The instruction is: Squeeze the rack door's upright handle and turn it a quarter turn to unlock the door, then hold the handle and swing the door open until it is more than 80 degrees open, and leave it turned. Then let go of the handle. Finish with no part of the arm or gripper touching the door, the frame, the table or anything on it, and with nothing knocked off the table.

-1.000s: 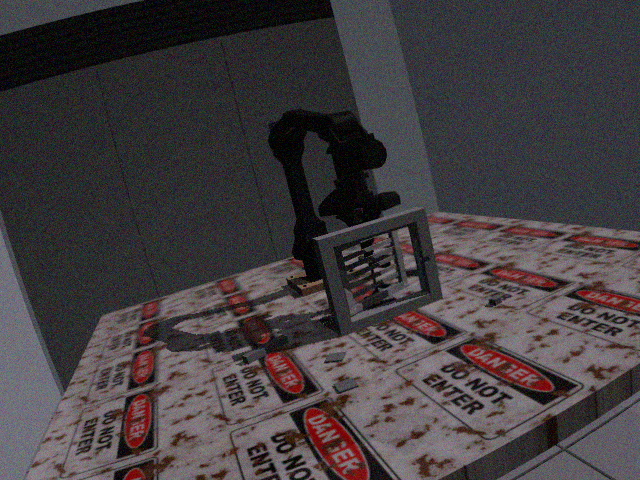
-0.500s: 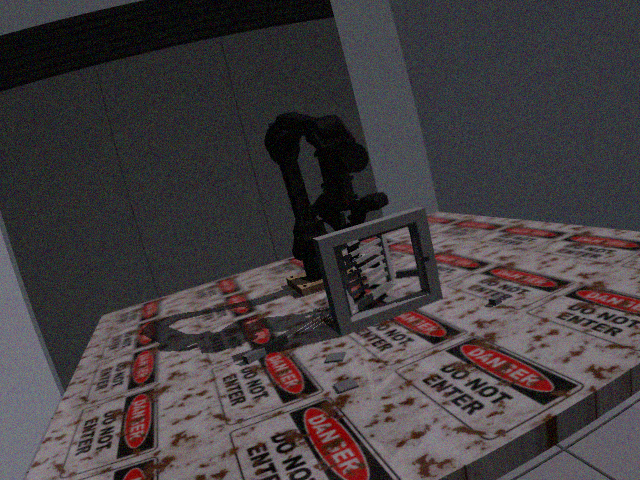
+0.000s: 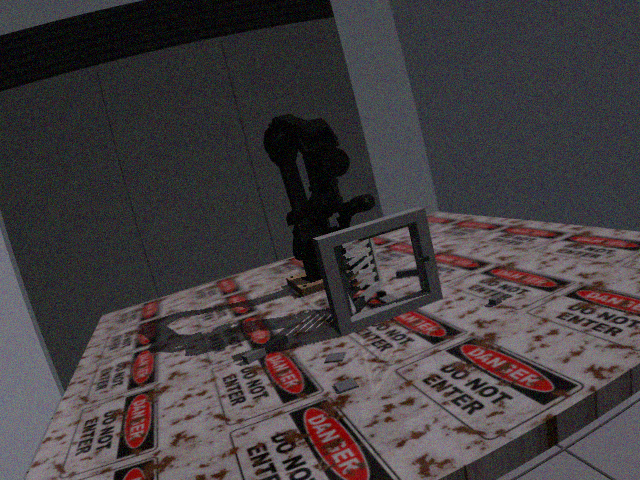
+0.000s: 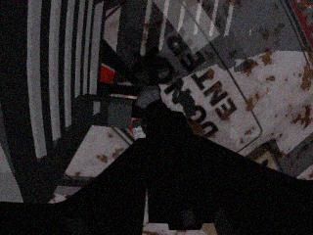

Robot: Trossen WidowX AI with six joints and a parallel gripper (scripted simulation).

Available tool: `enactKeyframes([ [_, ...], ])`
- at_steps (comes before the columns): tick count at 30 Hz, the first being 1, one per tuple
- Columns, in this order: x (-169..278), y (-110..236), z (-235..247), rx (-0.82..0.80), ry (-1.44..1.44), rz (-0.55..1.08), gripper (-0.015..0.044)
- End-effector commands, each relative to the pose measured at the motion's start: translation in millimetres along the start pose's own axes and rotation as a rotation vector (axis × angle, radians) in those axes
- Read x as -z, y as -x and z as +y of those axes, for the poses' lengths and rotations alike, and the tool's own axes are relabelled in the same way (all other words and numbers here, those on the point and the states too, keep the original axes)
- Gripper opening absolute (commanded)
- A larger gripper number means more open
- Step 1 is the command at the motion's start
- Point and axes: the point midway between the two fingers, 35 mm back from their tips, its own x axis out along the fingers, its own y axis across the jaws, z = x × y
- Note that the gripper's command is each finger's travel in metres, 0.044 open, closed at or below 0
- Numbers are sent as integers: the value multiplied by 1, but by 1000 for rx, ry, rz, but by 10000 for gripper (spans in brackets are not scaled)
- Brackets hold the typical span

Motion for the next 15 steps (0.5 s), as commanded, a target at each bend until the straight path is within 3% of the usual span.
enactKeyframes([
  [1, -3, 0, -7, 0, 67, -7, 8],
  [15, -12, 0, -33, 3, 252, -7, 8],
])
